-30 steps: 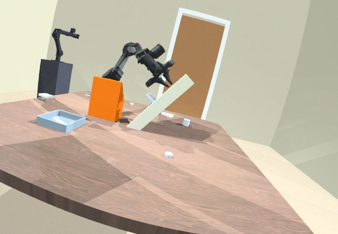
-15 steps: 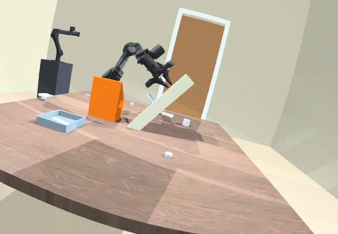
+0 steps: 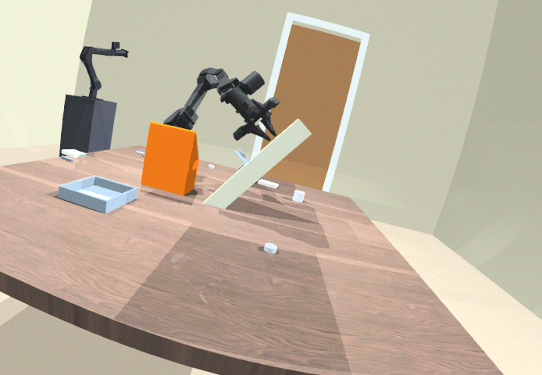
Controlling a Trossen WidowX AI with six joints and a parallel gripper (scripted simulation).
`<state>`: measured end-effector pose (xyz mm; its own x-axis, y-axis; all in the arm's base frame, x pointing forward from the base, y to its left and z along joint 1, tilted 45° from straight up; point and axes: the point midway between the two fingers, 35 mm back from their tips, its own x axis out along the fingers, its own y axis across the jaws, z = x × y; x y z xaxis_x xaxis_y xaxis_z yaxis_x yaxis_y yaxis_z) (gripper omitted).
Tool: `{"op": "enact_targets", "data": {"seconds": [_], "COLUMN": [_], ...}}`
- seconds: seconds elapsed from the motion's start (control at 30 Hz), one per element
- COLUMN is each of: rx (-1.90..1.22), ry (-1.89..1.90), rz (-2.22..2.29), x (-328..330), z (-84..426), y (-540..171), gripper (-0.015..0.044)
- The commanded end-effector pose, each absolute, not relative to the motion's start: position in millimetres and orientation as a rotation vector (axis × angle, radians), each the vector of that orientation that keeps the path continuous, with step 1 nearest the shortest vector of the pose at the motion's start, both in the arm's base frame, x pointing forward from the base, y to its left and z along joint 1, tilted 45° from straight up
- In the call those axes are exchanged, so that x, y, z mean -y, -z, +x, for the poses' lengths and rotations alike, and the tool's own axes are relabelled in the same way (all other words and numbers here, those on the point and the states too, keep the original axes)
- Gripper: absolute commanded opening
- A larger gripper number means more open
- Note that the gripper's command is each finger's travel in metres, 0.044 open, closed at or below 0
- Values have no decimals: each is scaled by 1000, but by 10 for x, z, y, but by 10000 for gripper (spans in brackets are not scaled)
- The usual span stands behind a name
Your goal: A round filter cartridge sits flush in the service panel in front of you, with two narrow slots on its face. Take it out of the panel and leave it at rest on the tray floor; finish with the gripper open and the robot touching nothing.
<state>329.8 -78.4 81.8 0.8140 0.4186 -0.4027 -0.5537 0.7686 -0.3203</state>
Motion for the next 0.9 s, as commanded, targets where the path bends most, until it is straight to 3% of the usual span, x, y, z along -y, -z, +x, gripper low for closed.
{"op": "enact_targets", "data": {"seconds": [0.0, 0.87], "rx": [-325, -325], "ry": [-536, -536], "rz": [-438, -438], "x": [783, 776], "z": [3300, 3324], "y": [-810, -799], "gripper": [101, 101]}}
